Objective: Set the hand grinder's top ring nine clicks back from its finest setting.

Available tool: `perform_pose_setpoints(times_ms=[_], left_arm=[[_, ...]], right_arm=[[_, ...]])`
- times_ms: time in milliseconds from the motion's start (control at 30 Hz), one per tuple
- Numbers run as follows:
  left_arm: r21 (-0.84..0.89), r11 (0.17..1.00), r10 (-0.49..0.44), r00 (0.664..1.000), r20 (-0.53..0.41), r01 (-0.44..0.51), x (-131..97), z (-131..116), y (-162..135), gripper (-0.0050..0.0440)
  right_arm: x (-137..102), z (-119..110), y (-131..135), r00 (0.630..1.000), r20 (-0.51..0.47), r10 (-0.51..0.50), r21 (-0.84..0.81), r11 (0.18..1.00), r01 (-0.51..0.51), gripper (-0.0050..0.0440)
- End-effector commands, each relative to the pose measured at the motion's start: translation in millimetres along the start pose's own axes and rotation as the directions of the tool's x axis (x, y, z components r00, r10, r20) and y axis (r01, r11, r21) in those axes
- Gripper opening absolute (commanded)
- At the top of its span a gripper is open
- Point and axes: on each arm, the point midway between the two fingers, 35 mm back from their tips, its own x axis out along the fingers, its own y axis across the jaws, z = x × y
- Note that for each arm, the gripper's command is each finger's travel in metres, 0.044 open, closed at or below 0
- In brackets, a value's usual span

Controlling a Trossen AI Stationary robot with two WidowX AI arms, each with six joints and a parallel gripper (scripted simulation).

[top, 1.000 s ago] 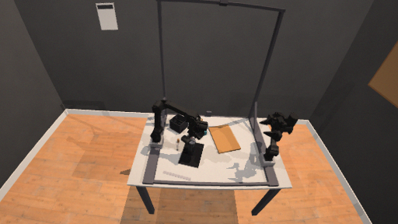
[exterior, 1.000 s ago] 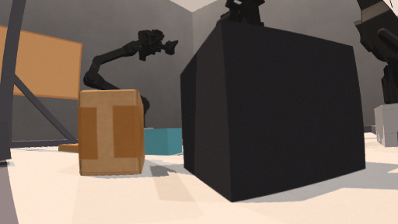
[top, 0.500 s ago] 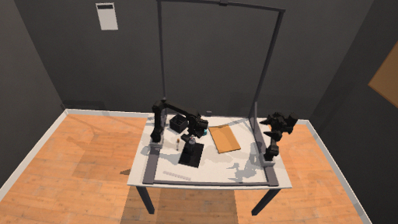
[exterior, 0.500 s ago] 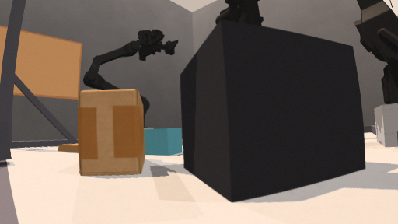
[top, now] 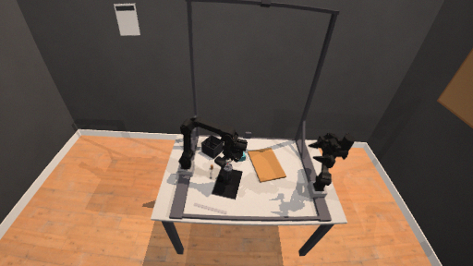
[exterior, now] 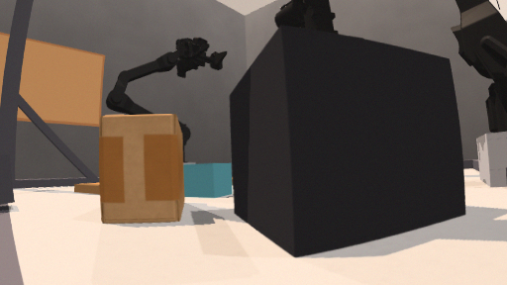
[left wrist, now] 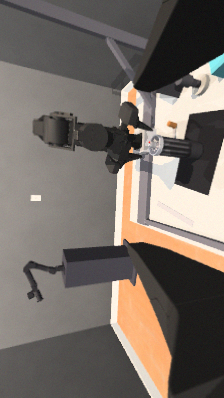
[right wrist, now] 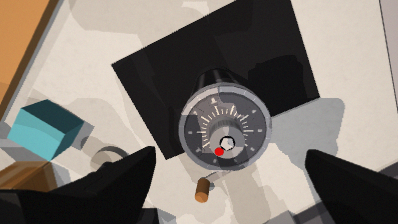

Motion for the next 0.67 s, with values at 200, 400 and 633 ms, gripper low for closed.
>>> perform_pose_setpoints(times_ms=[200,400,633], left_arm=[[0.006,1.0,-0.004,1.0,0.002,0.004,0.1,3.1,-0.6,0.04],[0.006,1.0,-0.004,1.0,0.002,0.004,0.1,3.1,-0.6,0.04],[0.006,1.0,-0.004,1.0,0.002,0.004,0.1,3.1,-0.6,0.04]], right_arm=[[-12.7,3.4,1.1,0.999,0.04,0.015,-0.002,1.0,-0.015,0.04],[-8.3,1.3,0.3,1.0,0.026,0.009,-0.002,1.0,-0.009,0.04],[-8.3,1.3,0.3,1.0,0.026,0.009,-0.002,1.0,-0.009,0.04]])
